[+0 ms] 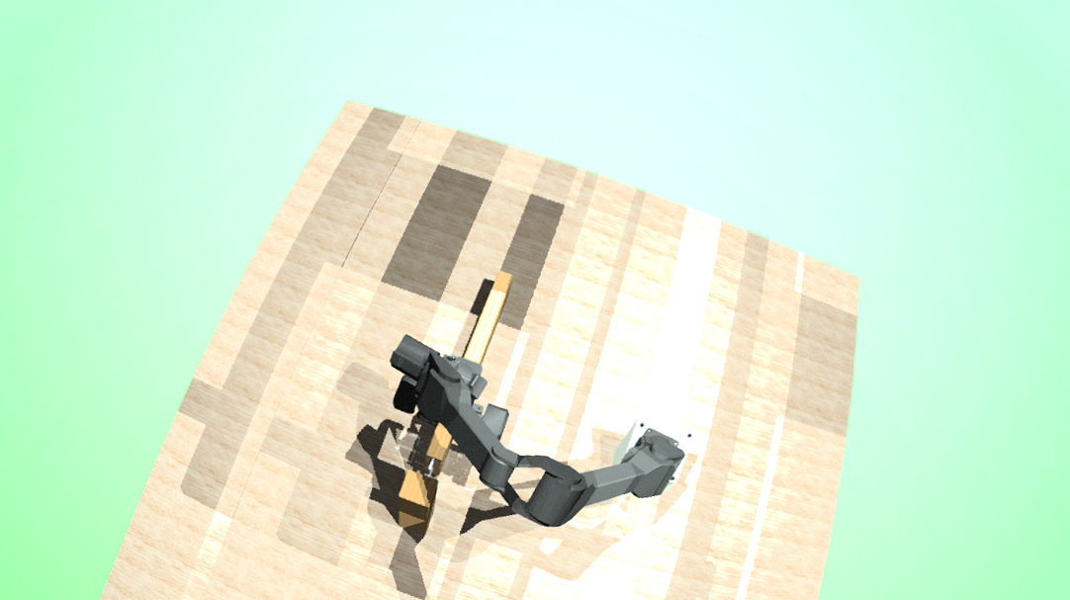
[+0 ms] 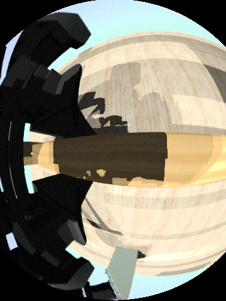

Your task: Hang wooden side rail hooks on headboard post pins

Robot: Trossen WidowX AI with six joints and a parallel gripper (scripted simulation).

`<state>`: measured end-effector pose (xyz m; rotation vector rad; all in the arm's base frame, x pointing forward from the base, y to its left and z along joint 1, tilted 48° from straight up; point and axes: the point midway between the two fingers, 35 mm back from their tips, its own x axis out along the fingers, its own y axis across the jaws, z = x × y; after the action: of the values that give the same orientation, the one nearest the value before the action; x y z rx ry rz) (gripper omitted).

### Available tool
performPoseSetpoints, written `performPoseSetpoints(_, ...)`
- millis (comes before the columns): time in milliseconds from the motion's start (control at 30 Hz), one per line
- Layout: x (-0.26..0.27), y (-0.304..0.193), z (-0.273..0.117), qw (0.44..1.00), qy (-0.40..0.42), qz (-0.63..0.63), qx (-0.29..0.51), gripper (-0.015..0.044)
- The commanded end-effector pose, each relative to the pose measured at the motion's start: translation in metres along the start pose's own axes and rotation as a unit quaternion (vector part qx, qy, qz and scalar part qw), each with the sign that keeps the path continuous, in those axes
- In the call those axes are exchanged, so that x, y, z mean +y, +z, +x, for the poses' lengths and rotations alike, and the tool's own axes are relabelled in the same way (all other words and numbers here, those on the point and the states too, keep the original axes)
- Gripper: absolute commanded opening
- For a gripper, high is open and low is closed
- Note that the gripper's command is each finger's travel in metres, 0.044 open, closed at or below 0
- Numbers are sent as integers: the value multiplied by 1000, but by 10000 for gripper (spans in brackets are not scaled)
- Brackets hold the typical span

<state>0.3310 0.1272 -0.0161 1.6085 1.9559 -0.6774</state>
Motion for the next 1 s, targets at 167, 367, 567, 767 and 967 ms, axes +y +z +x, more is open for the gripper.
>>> performPoseSetpoints(167,2,-1,-3,1000,3,2,-2,0)
performPoseSetpoints(367,2,-1,-3,1000,3,2,-2,0)
performPoseSetpoints(567,1,-2,-3,1000,3,2,-2,0)
performPoseSetpoints(767,1,-3,-3,1000,3,2,-2,0)
performPoseSetpoints(967,1,-3,-2,1000,3,2,-2,0)
